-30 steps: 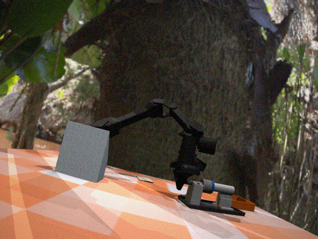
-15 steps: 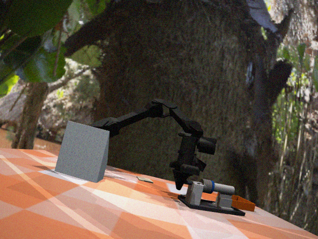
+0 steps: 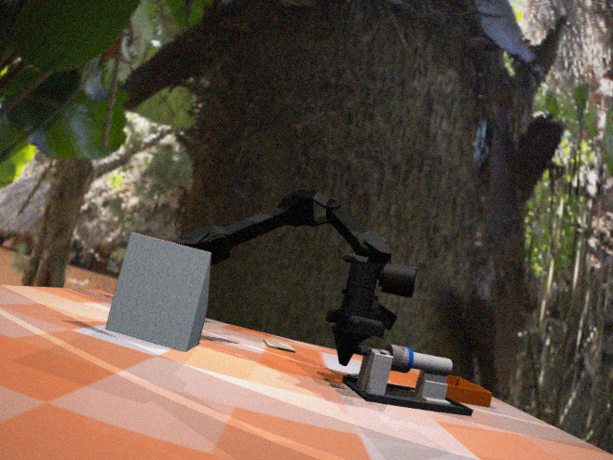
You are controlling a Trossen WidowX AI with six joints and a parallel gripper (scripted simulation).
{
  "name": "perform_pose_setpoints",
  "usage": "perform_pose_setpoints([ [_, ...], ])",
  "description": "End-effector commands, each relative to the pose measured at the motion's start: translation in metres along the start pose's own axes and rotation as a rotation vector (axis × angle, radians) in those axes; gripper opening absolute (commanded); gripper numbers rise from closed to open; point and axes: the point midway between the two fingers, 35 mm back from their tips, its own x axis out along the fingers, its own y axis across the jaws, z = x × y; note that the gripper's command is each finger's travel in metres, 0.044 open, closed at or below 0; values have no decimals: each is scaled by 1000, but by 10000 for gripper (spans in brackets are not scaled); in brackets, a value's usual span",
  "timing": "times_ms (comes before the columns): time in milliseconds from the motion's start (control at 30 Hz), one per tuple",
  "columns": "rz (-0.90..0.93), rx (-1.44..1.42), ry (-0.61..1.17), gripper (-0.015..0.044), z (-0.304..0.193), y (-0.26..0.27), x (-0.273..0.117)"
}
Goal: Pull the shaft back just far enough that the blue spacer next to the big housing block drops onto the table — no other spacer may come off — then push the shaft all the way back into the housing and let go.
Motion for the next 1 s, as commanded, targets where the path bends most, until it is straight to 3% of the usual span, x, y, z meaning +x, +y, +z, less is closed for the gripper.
perform_pose_setpoints([
  [0, -2, 0, 2, 0, -1, -1, 0],
  [967, -2, 0, 2, 0, -5, -1, 0],
])
